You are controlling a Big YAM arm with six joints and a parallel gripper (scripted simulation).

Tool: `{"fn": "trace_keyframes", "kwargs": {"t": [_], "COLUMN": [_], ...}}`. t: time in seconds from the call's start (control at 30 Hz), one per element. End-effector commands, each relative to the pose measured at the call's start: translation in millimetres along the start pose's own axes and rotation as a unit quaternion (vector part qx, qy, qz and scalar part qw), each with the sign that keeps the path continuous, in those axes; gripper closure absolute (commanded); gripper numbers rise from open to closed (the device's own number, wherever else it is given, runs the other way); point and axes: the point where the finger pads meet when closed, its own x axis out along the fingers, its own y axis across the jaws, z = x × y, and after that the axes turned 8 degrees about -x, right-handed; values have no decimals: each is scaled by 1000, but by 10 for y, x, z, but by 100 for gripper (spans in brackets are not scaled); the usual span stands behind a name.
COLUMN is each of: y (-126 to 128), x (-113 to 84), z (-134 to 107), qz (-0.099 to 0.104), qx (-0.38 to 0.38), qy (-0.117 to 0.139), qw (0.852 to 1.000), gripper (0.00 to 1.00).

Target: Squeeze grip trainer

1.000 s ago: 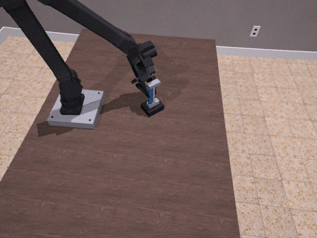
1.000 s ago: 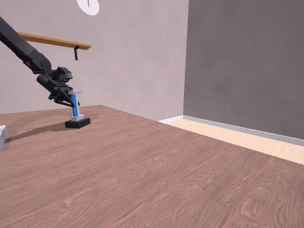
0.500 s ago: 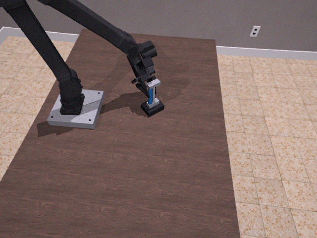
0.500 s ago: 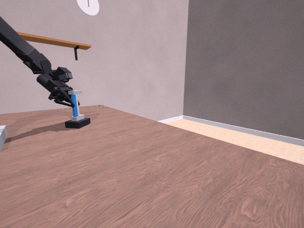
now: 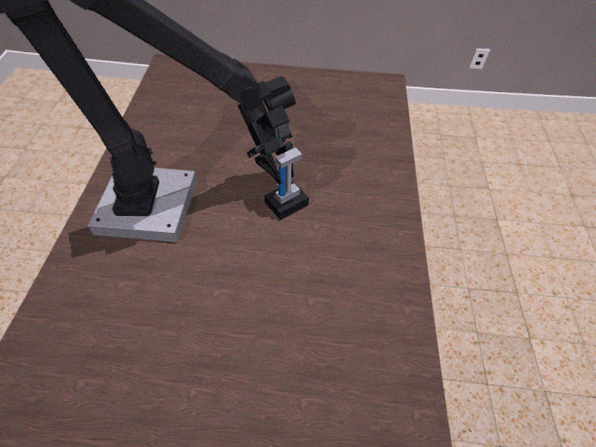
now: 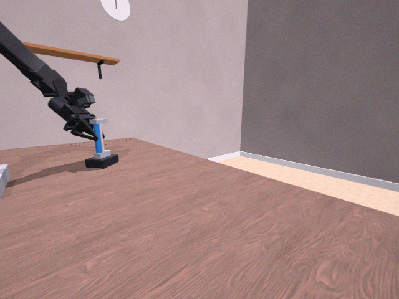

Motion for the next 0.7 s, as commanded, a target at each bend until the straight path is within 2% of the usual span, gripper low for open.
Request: {"fn": "trace_keyframes", "kwargs": {"t": [0.0, 0.3, 0.33, 0.4, 0.5, 0.67], "y": [106, 106, 106, -10, 62, 61], "x": [4, 4, 4, 34, 19, 19], "z": [15, 15, 15, -66, -11, -11], "qz": [6, 6, 6, -6, 1, 1], "qx": [-4, -4, -4, -17, -7, -7], "qy": [3, 3, 3, 8, 4, 4], "qw": [1000, 1000, 1000, 1000, 1000, 1000], "gripper": [79, 79, 24, 24, 24, 24]}}
